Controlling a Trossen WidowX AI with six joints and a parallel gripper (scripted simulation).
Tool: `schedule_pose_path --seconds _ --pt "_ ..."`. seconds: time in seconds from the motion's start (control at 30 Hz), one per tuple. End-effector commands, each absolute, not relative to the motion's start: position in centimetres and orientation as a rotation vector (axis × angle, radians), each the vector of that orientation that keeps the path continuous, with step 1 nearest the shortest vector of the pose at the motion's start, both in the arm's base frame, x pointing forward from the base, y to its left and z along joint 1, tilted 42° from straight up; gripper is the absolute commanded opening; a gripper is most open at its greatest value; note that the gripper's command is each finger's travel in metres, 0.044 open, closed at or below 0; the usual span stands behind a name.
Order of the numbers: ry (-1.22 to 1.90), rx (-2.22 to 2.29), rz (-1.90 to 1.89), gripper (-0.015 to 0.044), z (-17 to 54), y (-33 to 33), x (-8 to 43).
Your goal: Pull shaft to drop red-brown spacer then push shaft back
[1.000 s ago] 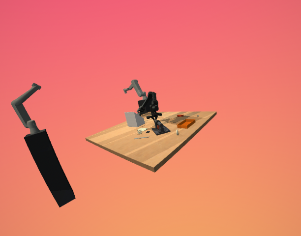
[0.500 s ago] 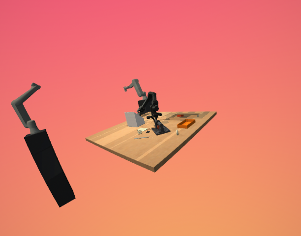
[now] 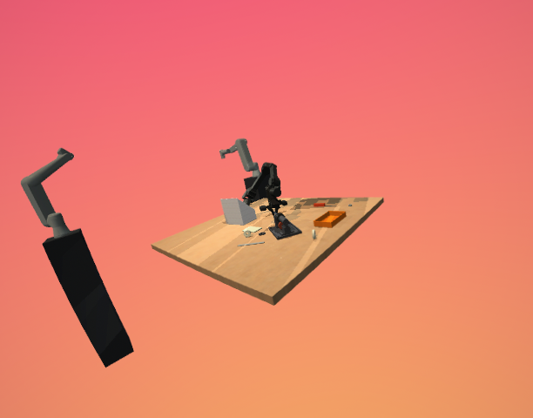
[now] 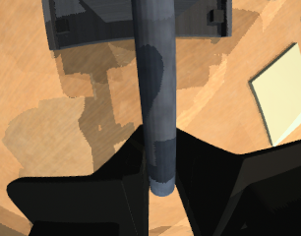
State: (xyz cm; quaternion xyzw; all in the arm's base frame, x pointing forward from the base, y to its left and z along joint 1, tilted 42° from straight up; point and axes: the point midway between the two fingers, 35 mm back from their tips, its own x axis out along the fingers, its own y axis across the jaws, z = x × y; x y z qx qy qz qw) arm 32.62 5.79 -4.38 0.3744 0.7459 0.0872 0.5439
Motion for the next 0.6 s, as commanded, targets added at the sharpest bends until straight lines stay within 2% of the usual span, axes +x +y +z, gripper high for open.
schedule_pose_path --seconds 0.0,0.57 --pt "1.764 0.885 0.204 0.0000 -4.46 5.58 32.96" --pt "1.764 0.885 0.204 0.0000 -4.68 5.41 33.47"
